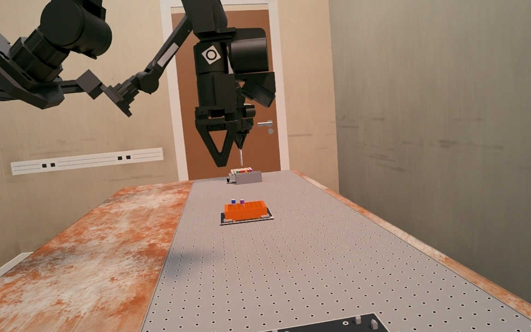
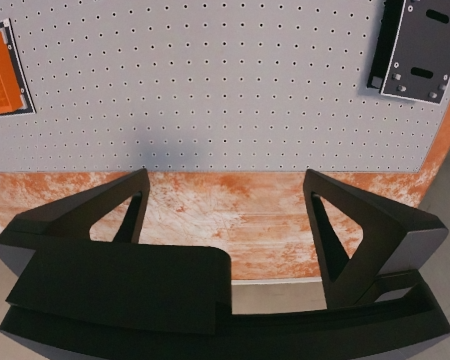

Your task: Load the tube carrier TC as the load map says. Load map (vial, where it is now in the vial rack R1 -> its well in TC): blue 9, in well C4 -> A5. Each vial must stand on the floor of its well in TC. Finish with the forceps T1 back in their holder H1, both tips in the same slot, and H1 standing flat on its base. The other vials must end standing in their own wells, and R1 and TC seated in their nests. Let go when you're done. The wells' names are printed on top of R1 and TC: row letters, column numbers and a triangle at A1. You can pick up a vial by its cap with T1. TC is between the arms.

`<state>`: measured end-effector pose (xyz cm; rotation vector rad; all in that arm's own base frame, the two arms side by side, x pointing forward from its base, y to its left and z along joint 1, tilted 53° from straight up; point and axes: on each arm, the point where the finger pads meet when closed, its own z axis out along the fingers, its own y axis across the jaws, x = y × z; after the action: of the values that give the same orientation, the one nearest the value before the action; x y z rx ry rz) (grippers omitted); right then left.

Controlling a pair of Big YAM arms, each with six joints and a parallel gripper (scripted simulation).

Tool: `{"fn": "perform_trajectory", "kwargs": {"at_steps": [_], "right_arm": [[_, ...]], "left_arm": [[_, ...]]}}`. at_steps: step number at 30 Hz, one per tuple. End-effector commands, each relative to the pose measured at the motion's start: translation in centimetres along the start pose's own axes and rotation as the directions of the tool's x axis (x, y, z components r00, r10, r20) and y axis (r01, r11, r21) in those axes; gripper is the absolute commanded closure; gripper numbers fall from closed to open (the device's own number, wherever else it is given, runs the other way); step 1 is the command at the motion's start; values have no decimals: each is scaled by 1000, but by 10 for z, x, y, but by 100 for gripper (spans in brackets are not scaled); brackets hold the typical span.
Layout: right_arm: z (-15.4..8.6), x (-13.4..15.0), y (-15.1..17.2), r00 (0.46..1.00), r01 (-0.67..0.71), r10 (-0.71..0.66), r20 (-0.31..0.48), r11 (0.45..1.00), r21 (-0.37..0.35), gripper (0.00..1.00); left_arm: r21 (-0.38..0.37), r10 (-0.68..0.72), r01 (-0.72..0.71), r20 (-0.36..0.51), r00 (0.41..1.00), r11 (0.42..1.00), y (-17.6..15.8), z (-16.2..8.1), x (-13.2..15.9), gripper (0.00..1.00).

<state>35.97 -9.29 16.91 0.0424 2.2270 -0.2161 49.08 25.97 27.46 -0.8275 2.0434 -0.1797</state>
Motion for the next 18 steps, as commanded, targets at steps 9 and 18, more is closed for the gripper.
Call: {"fn": "perform_trajectory", "kwargs": {"at_steps": [9, 18], "right_arm": [[-2, -6, -3, 1000, 8, -8, 11, 1000, 8, 0], [-2, -6, -3, 1000, 8, -8, 11, 1000, 8, 0]], "left_arm": [[18, 3, -3, 36, 999, 1000, -11, 6, -19, 92], [21, 4, -5, 40, 999, 1000, -12, 8, -20, 91]]}}
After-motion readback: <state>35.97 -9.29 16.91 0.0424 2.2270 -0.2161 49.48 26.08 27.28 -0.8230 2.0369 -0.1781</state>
